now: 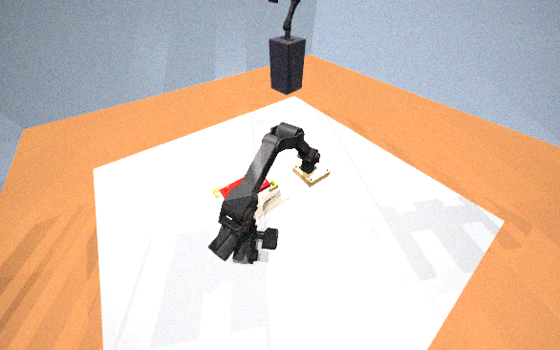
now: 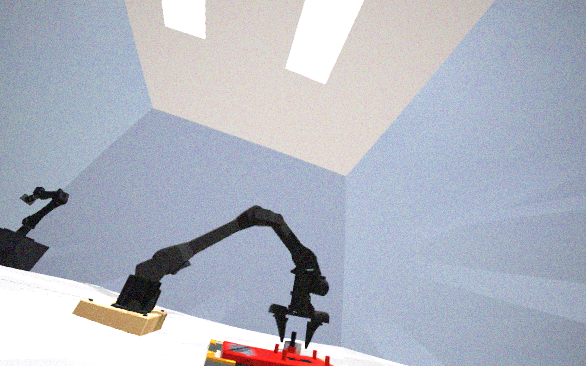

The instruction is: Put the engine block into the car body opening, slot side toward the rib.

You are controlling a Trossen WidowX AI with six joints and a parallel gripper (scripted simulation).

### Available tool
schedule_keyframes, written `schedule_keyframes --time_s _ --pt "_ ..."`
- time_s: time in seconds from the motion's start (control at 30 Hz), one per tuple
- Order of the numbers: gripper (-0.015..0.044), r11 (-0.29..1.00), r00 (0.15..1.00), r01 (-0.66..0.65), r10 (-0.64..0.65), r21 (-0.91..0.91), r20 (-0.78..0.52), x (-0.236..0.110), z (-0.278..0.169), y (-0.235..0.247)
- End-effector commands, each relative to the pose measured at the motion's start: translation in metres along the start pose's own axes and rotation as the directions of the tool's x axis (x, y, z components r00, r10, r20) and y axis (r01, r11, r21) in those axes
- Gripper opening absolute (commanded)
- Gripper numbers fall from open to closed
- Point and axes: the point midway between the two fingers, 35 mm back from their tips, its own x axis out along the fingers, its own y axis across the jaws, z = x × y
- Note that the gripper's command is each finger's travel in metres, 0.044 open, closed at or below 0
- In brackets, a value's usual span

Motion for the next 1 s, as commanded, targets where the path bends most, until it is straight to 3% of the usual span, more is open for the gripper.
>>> schedule_keyframes --time_s 0.0,0.17,0.43,0.57,0.97 --pt "0.0282 1.000 1.000 -0.007 0.007 -0.004 -0.003 0.003 -0.001 0.001" --pt "0.0151 1.000 1.000 -0.007 0.007 -0.004 -0.003 0.003 -0.001 0.001" --pt "0.0098 1.000 1.000 -0.007 0.007 -0.004 -0.003 0.003 -0.001 0.001" --pt "0.0000 1.000 1.000 -0.007 0.007 -0.004 -0.003 -0.001 0.000 0.001" --pt "0.0000 1.000 1.000 -0.007 0.007 -0.004 -0.003 -0.040 0.006 -0.002"
